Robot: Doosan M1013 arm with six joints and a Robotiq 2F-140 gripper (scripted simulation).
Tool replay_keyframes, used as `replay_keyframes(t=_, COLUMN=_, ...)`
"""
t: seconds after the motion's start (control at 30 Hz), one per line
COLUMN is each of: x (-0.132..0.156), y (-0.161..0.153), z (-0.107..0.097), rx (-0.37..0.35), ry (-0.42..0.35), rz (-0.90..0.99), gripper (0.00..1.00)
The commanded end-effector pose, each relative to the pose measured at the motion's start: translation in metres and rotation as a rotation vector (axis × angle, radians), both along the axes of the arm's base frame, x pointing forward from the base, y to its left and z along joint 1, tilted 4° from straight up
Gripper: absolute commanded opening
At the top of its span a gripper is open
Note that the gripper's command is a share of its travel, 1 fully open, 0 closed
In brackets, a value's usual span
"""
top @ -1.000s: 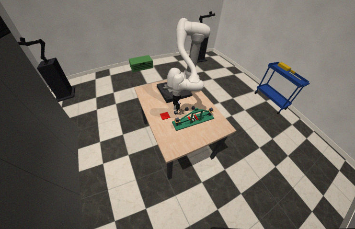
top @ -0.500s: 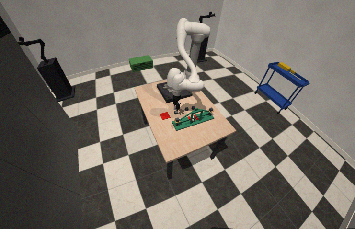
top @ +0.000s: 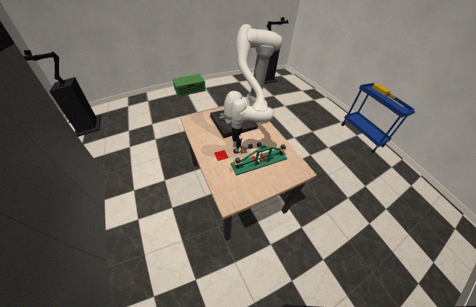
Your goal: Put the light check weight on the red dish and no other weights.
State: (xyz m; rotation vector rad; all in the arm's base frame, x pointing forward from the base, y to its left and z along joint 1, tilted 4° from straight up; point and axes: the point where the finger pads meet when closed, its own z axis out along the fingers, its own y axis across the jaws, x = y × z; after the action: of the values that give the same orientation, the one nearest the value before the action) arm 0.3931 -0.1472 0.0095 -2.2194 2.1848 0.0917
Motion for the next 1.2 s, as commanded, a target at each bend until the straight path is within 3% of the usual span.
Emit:
replay_keyframes(t=0.0, x=0.0009, y=0.0038, z=-0.0006, rx=0.003, ry=-0.002, rz=-0.003, gripper=0.35)
replay_keyframes(t=1.17, x=0.0008, y=0.0042, z=-0.0066, rx=0.003, ry=-0.002, rz=-0.003, gripper=0.35)
